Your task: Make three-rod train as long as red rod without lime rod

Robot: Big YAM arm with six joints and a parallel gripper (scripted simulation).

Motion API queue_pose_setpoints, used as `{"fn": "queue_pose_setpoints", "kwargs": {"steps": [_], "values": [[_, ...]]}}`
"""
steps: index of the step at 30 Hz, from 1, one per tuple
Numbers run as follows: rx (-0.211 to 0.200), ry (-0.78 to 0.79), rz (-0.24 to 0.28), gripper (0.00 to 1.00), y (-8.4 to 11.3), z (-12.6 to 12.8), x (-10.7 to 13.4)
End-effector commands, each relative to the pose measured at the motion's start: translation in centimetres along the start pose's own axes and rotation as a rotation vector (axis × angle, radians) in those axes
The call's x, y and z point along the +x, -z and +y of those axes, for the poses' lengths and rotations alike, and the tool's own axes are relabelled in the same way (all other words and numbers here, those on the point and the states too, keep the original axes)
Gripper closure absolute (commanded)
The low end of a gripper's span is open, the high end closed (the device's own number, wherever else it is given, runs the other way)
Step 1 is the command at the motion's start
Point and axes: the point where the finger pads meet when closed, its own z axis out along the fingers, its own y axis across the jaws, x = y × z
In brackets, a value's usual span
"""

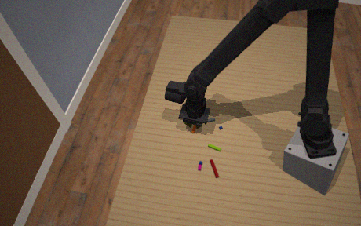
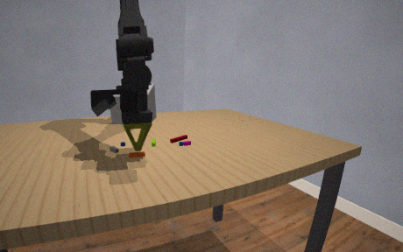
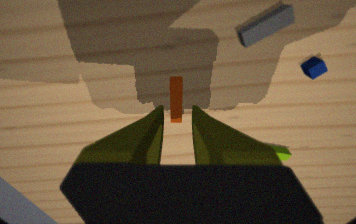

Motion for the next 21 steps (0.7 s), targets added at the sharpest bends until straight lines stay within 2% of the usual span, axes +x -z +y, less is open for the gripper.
{"fn": "queue_pose_setpoints", "kwargs": {"steps": [1,21], "values": [[-0.019,-0.001,-0.002,0.76,0.46,0.29,0.32],[-0.005,0.002,-0.001,0.76,0.04,0.24,0.70]]}}
